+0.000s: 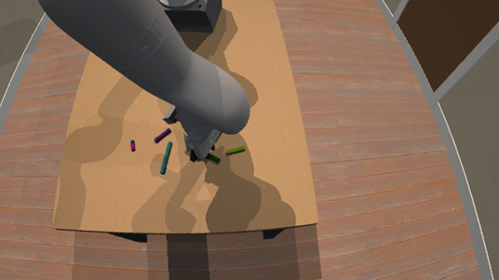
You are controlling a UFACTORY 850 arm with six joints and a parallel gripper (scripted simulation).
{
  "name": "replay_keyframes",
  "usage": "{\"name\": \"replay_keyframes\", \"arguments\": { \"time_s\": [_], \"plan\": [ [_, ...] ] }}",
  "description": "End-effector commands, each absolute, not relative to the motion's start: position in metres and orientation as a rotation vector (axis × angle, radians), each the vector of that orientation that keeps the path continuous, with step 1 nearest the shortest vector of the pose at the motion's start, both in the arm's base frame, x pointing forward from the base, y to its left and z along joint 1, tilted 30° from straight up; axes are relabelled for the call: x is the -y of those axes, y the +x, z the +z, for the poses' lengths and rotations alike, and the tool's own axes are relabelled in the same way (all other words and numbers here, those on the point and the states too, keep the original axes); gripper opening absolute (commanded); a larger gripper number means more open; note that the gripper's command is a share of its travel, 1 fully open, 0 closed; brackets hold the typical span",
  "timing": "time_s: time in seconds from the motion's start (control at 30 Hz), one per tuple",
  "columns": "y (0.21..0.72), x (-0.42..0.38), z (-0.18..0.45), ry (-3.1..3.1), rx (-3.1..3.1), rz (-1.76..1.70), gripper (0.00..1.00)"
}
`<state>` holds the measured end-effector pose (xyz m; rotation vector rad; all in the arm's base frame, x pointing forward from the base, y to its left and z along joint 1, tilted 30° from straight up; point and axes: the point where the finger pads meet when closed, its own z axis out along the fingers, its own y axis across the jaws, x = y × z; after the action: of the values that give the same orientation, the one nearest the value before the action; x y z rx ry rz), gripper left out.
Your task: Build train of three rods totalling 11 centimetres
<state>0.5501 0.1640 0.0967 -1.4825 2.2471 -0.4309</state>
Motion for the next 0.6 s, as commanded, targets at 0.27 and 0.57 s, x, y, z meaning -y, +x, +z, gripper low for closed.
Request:
{"name": "replay_keyframes", "arguments": {
  "time_s": [0.27,0.57],
  "plan": [
    [0.5544,-0.1641,0.0907,-1.482,-2.246,-0.431,0.24],
    [0.5545,-0.1641,0.0905,-1.482,-2.246,-0.431,0.24]
  ]
}}
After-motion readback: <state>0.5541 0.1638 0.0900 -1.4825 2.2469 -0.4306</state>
